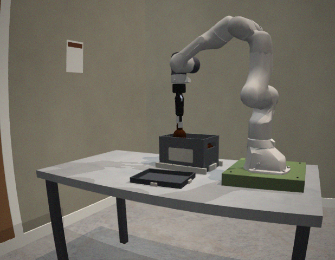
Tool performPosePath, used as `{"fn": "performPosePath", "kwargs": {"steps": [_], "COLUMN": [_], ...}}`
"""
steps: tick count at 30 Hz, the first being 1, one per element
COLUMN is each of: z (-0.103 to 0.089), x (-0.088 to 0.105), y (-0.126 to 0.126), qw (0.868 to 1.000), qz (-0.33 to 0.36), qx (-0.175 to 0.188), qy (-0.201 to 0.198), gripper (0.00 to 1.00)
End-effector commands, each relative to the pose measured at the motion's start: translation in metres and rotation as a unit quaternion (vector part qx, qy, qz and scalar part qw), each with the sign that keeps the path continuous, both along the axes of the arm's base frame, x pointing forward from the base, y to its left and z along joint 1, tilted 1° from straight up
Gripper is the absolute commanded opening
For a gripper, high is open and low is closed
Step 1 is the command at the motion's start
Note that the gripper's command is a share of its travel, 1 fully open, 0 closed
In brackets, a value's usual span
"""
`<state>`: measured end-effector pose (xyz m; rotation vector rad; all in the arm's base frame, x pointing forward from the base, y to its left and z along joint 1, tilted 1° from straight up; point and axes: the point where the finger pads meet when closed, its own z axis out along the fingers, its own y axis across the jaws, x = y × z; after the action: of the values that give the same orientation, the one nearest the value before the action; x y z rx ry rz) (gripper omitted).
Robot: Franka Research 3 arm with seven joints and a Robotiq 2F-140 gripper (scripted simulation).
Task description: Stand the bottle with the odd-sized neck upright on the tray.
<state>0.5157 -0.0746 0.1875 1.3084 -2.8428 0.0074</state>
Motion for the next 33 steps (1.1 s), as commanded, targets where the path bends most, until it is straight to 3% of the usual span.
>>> {"fn": "performPosePath", "kwargs": {"steps": [1, 33], "z": [0.0042, 0.0109], "x": [0.0001, 0.0008], "y": [0.0019, 0.0024], "qw": [1.0, 1.0], "qz": [0.0, 0.0], "qx": [-0.001, -0.001], "qy": [0.001, 0.001], "gripper": [0.1, 0.1]}}
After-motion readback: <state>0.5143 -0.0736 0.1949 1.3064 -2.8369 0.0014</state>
